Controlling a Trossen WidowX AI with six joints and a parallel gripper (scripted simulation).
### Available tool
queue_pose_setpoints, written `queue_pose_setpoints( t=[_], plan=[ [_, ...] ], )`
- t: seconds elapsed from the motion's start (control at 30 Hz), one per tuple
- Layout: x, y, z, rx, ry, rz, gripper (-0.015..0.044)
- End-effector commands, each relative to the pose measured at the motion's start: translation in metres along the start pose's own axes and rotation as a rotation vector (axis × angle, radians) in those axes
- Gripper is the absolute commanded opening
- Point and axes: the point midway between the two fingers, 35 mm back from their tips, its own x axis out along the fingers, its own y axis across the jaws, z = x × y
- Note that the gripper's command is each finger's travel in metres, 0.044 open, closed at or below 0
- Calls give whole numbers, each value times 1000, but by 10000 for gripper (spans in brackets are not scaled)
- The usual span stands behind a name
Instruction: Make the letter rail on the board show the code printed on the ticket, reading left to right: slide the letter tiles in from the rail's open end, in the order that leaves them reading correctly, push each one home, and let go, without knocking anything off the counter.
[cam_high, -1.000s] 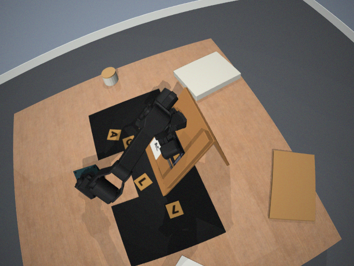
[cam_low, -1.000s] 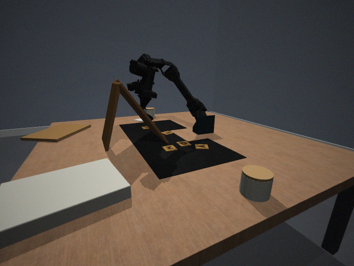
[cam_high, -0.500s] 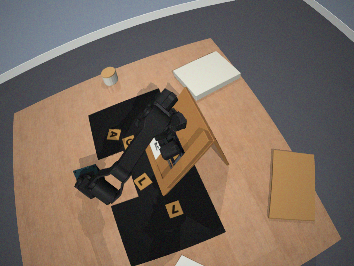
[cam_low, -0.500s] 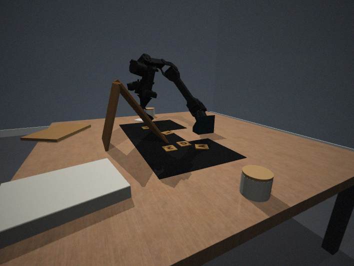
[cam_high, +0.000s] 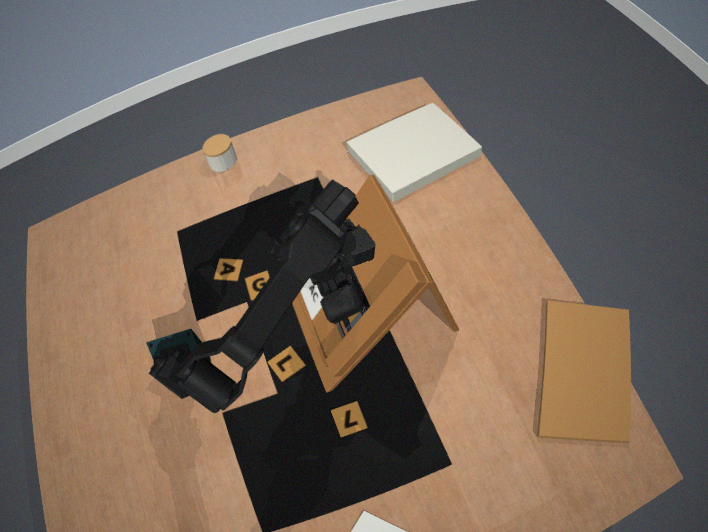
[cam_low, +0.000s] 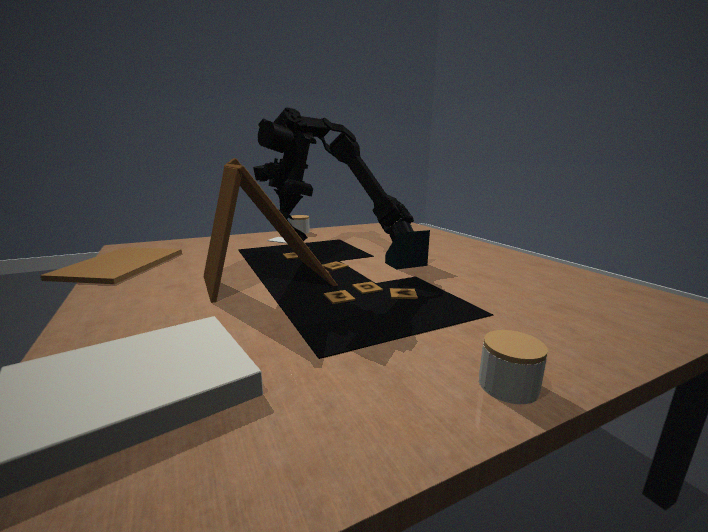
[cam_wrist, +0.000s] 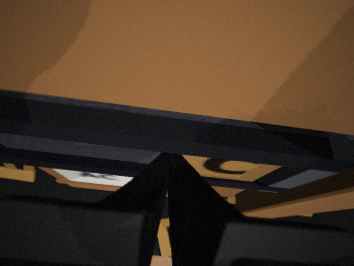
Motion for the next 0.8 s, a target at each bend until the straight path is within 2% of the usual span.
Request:
queue_pose_setpoints(
  t=[0.0,0.77],
  plan=[
    [0,-3,0,-4,-2,-5,0],
    [-1,-7,-1,-4,-1,-5,0]
  ],
)
